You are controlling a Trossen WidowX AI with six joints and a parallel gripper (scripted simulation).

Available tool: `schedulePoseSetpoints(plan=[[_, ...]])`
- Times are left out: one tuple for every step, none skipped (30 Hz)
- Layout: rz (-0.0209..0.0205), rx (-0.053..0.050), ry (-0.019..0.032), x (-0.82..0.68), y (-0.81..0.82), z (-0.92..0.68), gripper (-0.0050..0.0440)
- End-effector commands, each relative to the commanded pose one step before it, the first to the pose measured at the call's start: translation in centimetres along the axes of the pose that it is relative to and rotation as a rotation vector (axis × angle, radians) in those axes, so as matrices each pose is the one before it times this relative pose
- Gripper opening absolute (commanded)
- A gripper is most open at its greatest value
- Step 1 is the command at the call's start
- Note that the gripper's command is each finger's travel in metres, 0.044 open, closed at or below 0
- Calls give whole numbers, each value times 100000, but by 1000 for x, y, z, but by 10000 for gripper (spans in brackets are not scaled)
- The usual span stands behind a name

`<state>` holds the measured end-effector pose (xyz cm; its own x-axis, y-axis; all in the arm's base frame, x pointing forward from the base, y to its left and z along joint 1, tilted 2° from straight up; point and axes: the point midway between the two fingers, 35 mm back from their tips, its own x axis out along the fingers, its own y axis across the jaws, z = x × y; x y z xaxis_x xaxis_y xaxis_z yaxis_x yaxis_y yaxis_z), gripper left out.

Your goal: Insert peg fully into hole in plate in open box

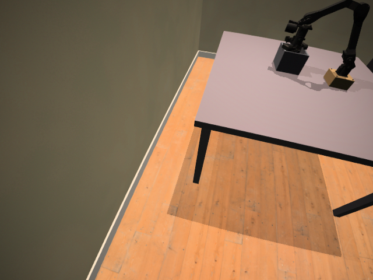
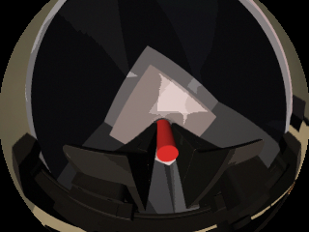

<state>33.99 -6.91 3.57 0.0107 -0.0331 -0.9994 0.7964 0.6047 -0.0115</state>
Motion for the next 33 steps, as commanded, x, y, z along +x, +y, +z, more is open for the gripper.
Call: schedulePoseSetpoints(plan=[[202, -137, -73, 99, 95, 85, 0], [-230, 136, 103, -87, -97, -88, 0], [0, 0, 0, 0, 0, 0, 0], [0, 0, 0, 0, 0, 0, 0], [0, 0, 0, 0, 0, 0, 0], [0, 0, 0, 0, 0, 0, 0], [0, 0, 0, 0, 0, 0, 0], [0, 0, 0, 0, 0, 0, 0], [0, 0, 0, 0, 0, 0, 0], [0, 0, 0, 0, 0, 0, 0], [0, 0, 0, 0, 0, 0, 0], [0, 0, 0, 0, 0, 0, 24], [0, 0, 0, 0, 0, 0, 48], [0, 0, 0, 0, 0, 0, 72], [0, 0, 0, 0, 0, 0, 96], [0, 0, 0, 0, 0, 0, 120], [0, 0, 0, 0, 0, 0, 144], [0, 0, 0, 0, 0, 0, 150], [0, 0, 0, 0, 0, 0, 150], [0, 0, 0, 0, 0, 0, 150], [0, 0, 0, 0, 0, 0, 150], [0, 0, 0, 0, 0, 0, 150], [0, 0, 0, 0, 0, 0, 150], [0, 0, 0, 0, 0, 0, 150], [0, 0, 0, 0, 0, 0, 150], [0, 0, 0, 0, 0, 0, 150], [0, 0, 0, 0, 0, 0, 150], [0, 0, 0, 0, 0, 0, 150], [0, 0, 0, 0, 0, 0, 150], [0, 0, 0, 0, 0, 0, 150], [2, -1, -1, -59, 5, 6, 150], [4, -2, -2, -118, 11, 12, 150], [5, -3, -2, -181, 16, 18, 150]])
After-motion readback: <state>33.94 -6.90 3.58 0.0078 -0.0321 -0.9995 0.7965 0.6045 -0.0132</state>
